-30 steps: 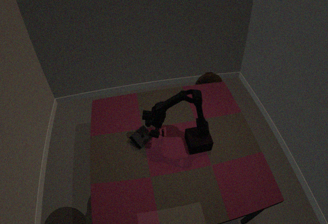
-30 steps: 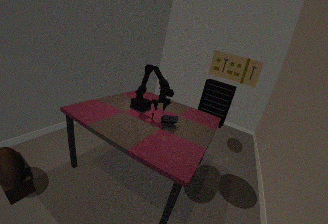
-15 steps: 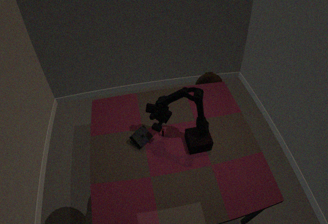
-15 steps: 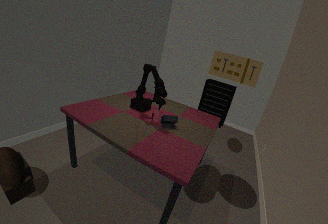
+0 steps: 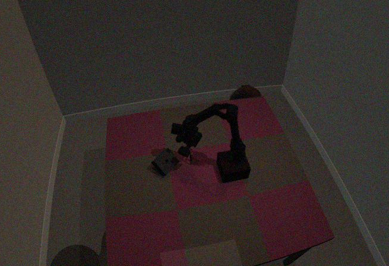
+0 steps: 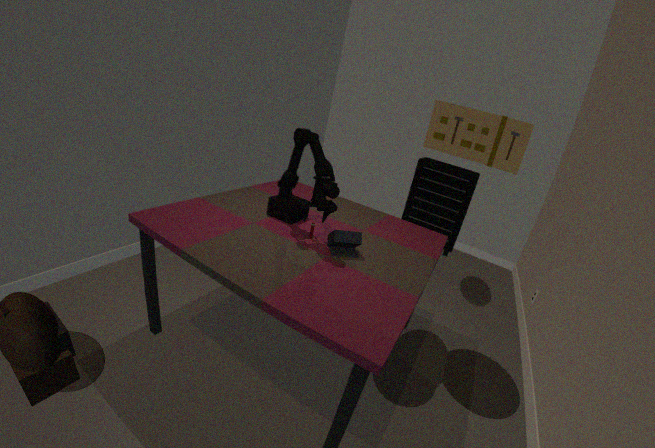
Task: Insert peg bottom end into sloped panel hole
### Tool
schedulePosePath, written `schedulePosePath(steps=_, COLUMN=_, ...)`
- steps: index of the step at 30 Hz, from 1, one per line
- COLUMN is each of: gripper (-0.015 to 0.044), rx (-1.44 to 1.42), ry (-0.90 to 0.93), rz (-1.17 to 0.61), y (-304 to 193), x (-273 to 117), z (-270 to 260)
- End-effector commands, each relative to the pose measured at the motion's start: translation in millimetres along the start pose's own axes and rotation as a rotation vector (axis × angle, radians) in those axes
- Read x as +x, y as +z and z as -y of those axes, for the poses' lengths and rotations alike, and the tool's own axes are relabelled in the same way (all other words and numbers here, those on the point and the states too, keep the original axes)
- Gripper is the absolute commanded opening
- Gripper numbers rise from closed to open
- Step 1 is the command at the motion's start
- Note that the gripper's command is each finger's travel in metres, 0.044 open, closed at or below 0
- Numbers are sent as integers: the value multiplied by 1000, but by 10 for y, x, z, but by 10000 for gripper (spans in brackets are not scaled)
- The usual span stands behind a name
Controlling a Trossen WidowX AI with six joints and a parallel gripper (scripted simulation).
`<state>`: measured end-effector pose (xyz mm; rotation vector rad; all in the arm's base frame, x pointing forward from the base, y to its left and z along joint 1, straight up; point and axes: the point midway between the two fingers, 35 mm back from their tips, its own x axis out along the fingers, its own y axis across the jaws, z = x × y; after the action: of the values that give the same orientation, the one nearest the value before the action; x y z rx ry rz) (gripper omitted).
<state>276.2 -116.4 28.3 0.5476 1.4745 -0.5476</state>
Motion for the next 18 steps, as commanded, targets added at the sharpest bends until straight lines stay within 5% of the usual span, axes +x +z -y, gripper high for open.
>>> schedulePosePath(steps=1, gripper=440, rx=6, ry=6, rz=-2, y=-2, x=64, z=-8)
schedulePosePath(steps=18, gripper=440, rx=6, ry=6, rz=-2, y=-6, x=341, z=-9)
